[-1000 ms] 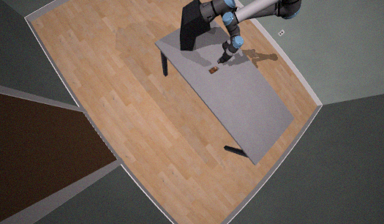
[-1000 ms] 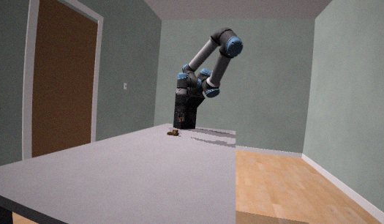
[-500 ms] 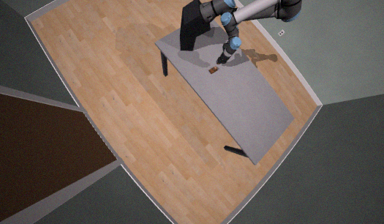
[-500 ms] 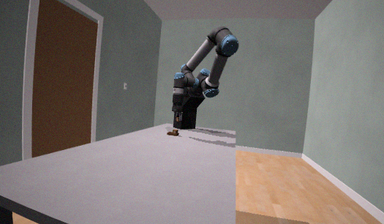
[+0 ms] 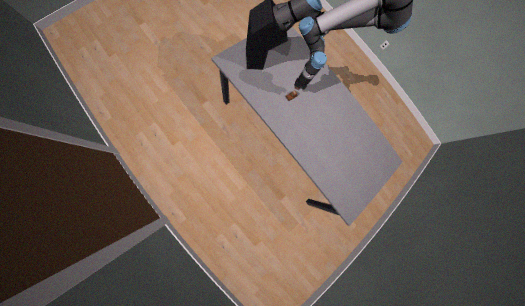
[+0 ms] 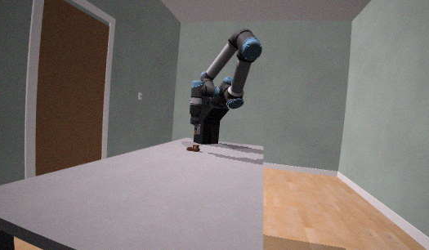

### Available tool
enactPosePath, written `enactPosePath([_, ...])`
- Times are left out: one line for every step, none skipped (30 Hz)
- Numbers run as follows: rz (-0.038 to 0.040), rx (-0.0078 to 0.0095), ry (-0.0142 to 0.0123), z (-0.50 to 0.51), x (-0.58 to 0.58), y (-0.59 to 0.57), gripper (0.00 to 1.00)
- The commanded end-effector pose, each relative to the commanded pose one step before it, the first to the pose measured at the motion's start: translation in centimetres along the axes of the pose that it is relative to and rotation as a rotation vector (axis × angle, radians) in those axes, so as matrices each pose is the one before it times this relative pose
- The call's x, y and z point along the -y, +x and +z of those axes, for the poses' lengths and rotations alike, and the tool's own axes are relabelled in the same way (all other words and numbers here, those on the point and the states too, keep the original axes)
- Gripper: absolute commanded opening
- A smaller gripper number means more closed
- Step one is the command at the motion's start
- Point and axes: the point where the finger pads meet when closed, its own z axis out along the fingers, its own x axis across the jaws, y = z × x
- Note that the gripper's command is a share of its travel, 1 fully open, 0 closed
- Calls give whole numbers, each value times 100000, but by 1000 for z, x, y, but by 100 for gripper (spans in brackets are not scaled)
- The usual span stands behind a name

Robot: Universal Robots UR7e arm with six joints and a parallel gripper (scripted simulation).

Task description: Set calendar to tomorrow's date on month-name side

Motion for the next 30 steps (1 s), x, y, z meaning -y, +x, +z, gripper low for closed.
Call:
enactPosePath([16501, 26, -549, -90, -779, -262, 60])
enactPosePath([3557, -78, 43, -18, -181, -34, 60])
enactPosePath([2619, -58, 34, -14, -135, -21, 60])
enactPosePath([802, -18, 11, -4, -42, -5, 60])
enactPosePath([3281, -74, 45, -18, -172, -21, 60])
enactPosePath([3139, -71, 46, -17, -167, -15, 60])
enactPosePath([2997, -68, 47, -17, -161, -10, 60])
enactPosePath([2852, -65, 47, -16, -155, -6, 60])
enactPosePath([2707, -62, 47, -15, -149, -2, 60])
enactPosePath([0, 0, 0, 0, 0, 0, 60])
enactPosePath([0, 0, 0, 0, 0, 0, 60])
enactPosePath([2562, -59, 46, -15, -142, 2, 60])
enactPosePath([2416, -55, 45, -14, -135, 5, 60])
enactPosePath([2271, -52, 44, -13, -128, 7, 60])
enactPosePath([2126, -49, 43, -13, -120, 9, 60])
enactPosePath([1982, -45, 41, -12, -112, 10, 60])
enactPosePath([1839, -42, 39, -11, -105, 11, 60])
enactPosePath([1698, -39, 37, -10, -97, 12, 60])
enactPosePath([1560, -35, 35, -10, -89, 12, 60])
enactPosePath([1424, -32, 33, -9, -82, 12, 60])
enactPosePath([1291, -29, 30, -8, -74, 12, 60])
enactPosePath([1162, -26, 28, -7, -67, 12, 60])
enactPosePath([1037, -23, 25, -6, -60, 11, 60])
enactPosePath([916, -20, 22, -6, -53, 10, 60])
enactPosePath([800, -18, 20, -5, -46, 9, 60])
enactPosePath([690, -15, 17, -4, -40, 8, 60])
enactPosePath([0, 0, 0, 0, 0, 0, 60])
enactPosePath([0, 0, 0, 0, 0, 0, 60])
enactPosePath([586, -13, 15, -4, -34, 7, 60])
enactPosePath([489, -11, 12, -3, -28, 6, 60])
